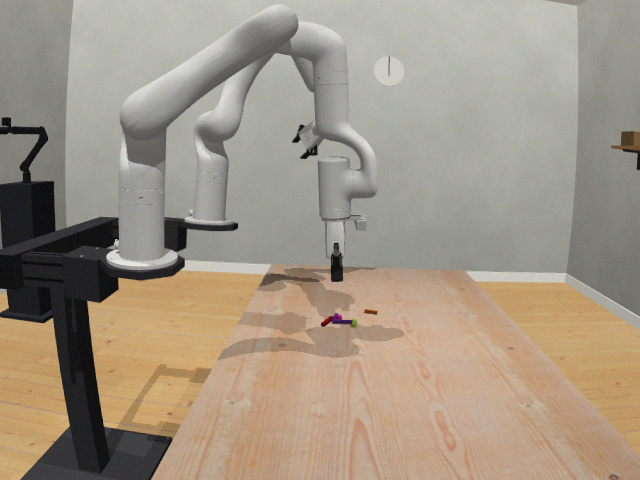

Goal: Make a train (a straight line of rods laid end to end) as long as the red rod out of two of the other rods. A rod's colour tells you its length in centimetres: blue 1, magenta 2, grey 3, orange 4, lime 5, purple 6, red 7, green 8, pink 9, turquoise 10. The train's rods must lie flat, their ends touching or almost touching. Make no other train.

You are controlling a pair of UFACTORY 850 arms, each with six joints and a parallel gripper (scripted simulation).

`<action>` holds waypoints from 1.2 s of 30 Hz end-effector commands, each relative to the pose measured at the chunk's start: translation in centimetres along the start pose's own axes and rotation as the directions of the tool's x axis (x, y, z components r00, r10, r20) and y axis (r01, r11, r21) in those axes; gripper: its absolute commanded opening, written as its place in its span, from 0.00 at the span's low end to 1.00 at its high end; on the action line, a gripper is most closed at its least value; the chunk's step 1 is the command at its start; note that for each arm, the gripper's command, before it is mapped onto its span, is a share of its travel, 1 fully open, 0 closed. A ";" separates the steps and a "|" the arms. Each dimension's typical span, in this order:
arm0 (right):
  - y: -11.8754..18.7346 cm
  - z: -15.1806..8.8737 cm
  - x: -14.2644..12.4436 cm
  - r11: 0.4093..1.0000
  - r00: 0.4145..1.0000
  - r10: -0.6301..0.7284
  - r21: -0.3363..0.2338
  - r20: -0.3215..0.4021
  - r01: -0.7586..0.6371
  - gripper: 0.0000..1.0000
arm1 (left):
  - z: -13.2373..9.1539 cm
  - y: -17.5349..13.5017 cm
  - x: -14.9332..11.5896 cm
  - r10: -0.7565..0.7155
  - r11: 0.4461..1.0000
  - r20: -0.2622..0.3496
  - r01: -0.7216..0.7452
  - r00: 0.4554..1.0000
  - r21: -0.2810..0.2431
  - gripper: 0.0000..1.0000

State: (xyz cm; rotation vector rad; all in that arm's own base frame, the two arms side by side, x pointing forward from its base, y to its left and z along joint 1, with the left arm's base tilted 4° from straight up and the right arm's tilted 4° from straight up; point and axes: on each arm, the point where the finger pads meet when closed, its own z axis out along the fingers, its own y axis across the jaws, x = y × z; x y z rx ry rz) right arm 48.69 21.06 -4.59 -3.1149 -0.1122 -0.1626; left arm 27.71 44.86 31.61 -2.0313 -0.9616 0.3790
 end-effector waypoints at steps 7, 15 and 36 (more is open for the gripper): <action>-1.8 0.0 -2.8 0.999 0.999 0.009 -0.038 0.034 -0.008 1.00 | 3.9 -8.5 -5.7 -0.086 0.986 0.224 0.116 0.971 -0.123 1.00; -3.1 0.0 -5.5 0.997 0.998 0.017 -0.075 0.063 -0.012 1.00 | 5.3 -13.5 -10.9 -0.156 0.932 0.381 0.264 0.911 -0.248 1.00; -3.1 0.0 -5.6 0.997 0.998 0.017 -0.075 0.064 -0.012 1.00 | 4.1 -21.6 -19.4 -0.301 0.667 0.540 0.578 0.786 -0.469 1.00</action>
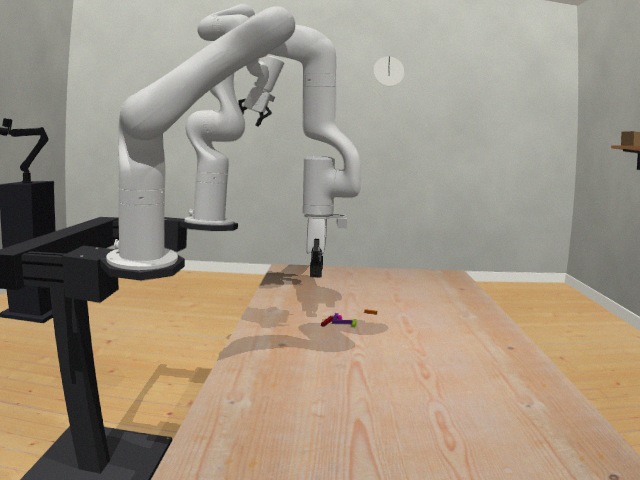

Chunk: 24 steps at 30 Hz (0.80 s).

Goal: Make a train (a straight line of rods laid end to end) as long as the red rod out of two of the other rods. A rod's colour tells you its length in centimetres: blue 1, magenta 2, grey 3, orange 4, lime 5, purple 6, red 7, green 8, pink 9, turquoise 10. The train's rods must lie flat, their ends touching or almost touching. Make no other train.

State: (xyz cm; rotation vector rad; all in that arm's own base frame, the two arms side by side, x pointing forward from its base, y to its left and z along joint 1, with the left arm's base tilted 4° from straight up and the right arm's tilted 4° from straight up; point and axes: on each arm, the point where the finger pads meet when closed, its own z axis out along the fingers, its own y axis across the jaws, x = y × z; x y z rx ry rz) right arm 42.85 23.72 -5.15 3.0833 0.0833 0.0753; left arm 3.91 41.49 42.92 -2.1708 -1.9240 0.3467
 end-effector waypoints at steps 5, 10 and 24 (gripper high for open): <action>0.0 -0.1 0.1 1.000 1.000 0.000 0.000 0.007 0.000 1.00 | -1.9 -3.5 -2.1 -0.079 0.981 0.006 0.079 0.997 -0.179 1.00; 0.0 -0.1 0.1 1.000 1.000 0.000 0.000 0.007 0.000 1.00 | -3.1 -4.9 -3.0 -0.121 0.960 -0.014 0.113 0.993 -0.256 1.00; 0.0 -0.1 0.1 1.000 1.000 0.000 0.000 0.007 0.000 1.00 | -4.2 -6.0 -3.7 -0.157 0.938 -0.037 0.137 0.987 -0.317 1.00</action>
